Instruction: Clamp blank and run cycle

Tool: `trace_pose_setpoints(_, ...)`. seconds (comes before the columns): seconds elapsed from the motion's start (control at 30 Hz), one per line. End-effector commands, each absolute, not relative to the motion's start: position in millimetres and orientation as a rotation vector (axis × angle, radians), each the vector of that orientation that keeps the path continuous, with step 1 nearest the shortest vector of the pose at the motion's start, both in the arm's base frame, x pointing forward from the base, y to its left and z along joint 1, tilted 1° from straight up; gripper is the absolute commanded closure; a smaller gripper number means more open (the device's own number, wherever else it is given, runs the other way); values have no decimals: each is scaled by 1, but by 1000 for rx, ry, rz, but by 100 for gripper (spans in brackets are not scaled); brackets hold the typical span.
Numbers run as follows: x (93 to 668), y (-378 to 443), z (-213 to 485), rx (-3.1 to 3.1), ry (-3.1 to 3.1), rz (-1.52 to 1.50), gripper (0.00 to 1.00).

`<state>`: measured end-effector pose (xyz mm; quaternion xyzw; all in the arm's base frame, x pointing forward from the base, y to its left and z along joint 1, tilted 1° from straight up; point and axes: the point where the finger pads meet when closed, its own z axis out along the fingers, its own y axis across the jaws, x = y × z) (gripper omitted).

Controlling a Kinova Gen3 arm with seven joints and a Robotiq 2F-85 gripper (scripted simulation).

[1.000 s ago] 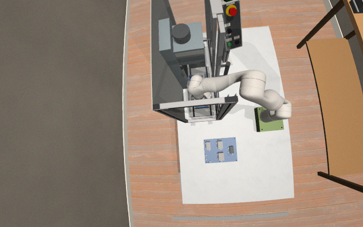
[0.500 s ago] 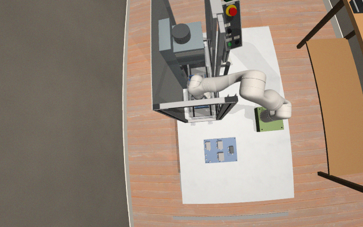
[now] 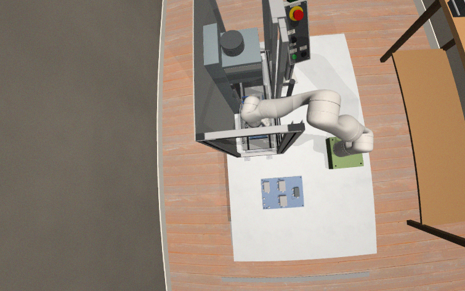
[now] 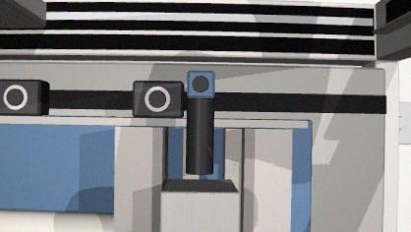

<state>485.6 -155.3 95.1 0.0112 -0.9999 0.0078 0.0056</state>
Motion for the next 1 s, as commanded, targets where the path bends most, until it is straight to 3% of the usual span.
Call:
trace_pose_setpoints(0.0,487,-152,96,29,-3137,17,90)
trace_pose_setpoints(0.97,487,-152,96,29,-3137,17,90)
